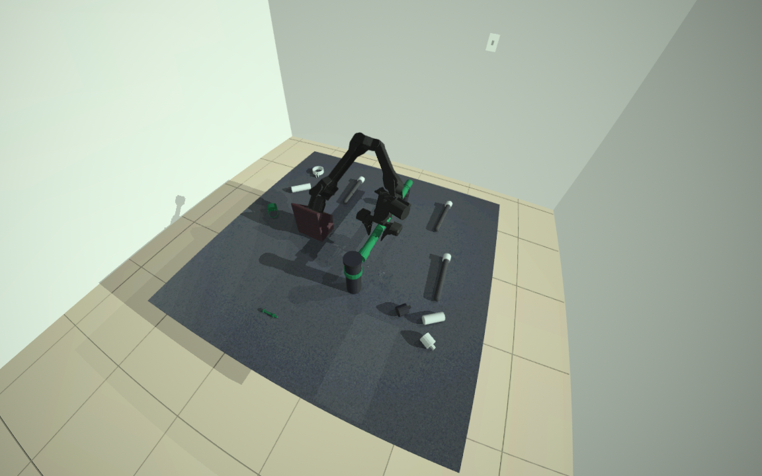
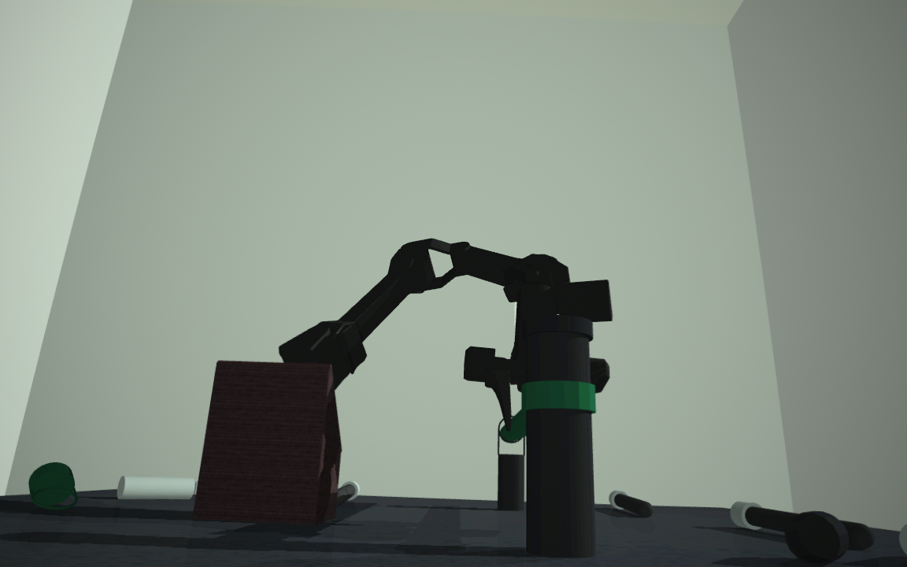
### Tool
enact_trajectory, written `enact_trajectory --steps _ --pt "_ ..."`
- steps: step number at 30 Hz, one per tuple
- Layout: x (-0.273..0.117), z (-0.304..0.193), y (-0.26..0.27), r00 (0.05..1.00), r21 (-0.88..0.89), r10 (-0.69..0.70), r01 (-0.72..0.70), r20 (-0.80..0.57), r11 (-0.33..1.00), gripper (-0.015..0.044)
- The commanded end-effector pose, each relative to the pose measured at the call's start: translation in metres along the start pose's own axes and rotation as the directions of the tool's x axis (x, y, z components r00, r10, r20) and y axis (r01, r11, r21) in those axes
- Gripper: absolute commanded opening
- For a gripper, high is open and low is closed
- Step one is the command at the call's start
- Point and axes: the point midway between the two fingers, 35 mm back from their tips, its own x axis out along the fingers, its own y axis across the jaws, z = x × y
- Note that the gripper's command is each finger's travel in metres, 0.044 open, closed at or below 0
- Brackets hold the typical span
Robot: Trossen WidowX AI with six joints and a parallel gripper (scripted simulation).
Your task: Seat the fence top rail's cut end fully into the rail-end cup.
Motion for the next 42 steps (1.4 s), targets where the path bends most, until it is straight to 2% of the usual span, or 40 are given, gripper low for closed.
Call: enact_trajectory --steps 1,3,6,12,19,42 --pt "-0.016 0.008 -0.001 1.000 -0.002 -0.006 0.006 -0.002 1.000 0.0394" --pt "-0.028 0.016 0.000 1.000 -0.003 -0.005 0.005 -0.002 1.000 0.0440" --pt "-0.043 0.026 0.002 1.000 -0.003 -0.004 0.004 -0.001 1.000 0.0440" --pt "-0.043 0.024 0.001 1.000 -0.008 -0.009 0.009 -0.003 1.000 0.0440" --pt "-0.088 0.025 0.005 1.000 -0.007 -0.008 0.008 -0.003 1.000 0.0440" --pt "-0.088 0.025 0.005 1.000 -0.007 -0.008 0.008 -0.003 1.000 0.0440"
